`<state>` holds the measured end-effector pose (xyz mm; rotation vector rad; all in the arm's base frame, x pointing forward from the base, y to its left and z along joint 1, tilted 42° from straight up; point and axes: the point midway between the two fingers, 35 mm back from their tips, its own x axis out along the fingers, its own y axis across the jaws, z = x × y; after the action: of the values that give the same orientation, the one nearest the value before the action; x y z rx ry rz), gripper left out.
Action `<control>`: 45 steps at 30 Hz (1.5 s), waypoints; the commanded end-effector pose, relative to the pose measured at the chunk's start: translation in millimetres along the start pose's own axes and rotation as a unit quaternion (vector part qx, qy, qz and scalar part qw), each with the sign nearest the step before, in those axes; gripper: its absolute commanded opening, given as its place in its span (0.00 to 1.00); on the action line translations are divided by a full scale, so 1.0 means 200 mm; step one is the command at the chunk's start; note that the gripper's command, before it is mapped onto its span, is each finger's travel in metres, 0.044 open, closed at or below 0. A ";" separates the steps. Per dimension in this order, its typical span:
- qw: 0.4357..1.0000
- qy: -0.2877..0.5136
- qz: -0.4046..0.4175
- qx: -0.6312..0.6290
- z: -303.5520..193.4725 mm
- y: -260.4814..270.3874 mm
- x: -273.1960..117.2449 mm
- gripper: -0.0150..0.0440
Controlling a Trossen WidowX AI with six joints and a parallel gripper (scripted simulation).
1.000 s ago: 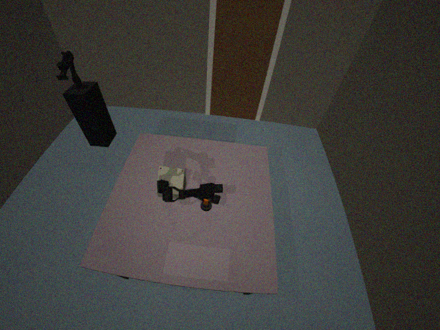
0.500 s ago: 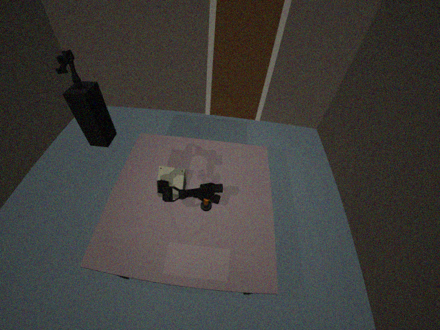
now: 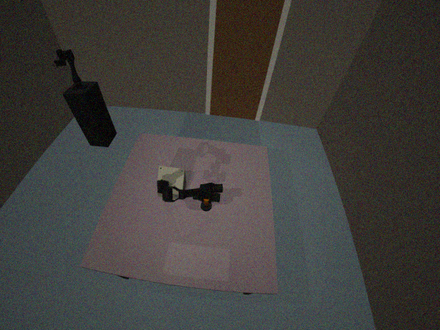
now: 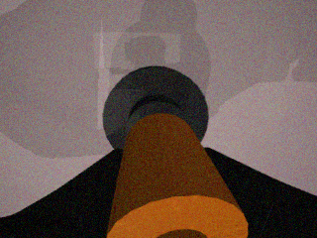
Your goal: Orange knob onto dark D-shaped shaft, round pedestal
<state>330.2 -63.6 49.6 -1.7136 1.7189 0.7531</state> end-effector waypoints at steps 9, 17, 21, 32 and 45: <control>1.000 0.000 -0.001 -0.005 0.00 0.00 0.01 0.25; 1.000 0.000 -0.001 -0.005 0.00 0.00 0.00 0.25; 1.000 0.000 -0.001 -0.005 0.00 0.00 -0.01 0.25; 0.994 0.001 -0.001 -0.109 0.00 -0.01 -0.01 0.25; 0.994 0.001 -0.001 -0.109 0.00 0.00 0.01 0.25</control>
<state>330.6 -64.5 49.1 -1.8526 1.6883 0.9649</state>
